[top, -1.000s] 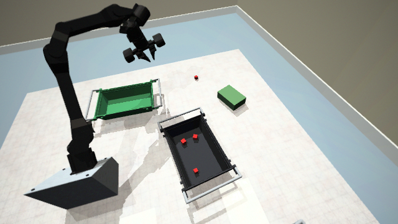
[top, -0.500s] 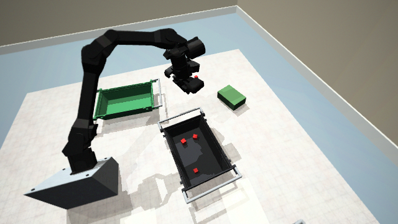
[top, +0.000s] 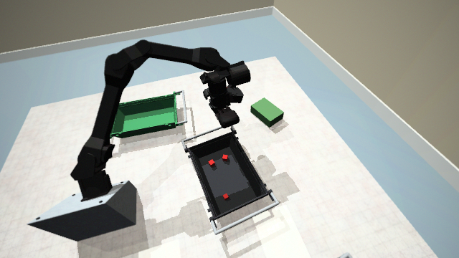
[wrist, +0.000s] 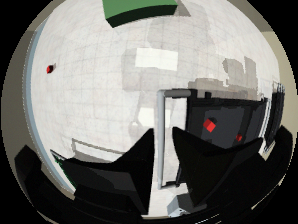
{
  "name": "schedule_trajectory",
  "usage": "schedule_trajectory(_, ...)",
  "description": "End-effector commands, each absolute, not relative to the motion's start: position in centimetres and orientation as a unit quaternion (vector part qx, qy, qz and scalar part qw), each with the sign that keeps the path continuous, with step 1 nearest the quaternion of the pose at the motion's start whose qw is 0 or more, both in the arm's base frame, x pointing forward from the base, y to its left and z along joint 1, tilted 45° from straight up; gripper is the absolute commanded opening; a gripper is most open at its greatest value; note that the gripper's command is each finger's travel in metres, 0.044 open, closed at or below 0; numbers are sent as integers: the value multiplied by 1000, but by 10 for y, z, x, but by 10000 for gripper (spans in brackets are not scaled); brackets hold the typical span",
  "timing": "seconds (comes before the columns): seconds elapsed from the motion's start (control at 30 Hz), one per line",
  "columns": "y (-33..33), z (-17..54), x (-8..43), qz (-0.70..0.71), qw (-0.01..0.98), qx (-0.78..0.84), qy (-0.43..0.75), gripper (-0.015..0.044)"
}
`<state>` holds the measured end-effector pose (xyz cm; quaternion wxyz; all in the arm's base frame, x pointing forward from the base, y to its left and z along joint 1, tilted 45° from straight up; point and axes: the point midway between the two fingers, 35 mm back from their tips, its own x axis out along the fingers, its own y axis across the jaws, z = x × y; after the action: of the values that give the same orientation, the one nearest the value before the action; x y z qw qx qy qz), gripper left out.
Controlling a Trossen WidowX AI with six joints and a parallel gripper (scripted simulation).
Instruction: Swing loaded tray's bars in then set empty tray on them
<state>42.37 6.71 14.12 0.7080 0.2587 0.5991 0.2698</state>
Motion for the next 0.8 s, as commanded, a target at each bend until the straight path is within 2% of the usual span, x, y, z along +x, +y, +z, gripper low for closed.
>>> schedule_trajectory(0.0, 81, 125, 423, 269, 700, 263, 607, 86)
schedule_trajectory(0.47, 103, 103, 425, 270, 700, 263, 606, 86)
schedule_trajectory(0.77, 72, 111, 423, 269, 700, 263, 607, 86)
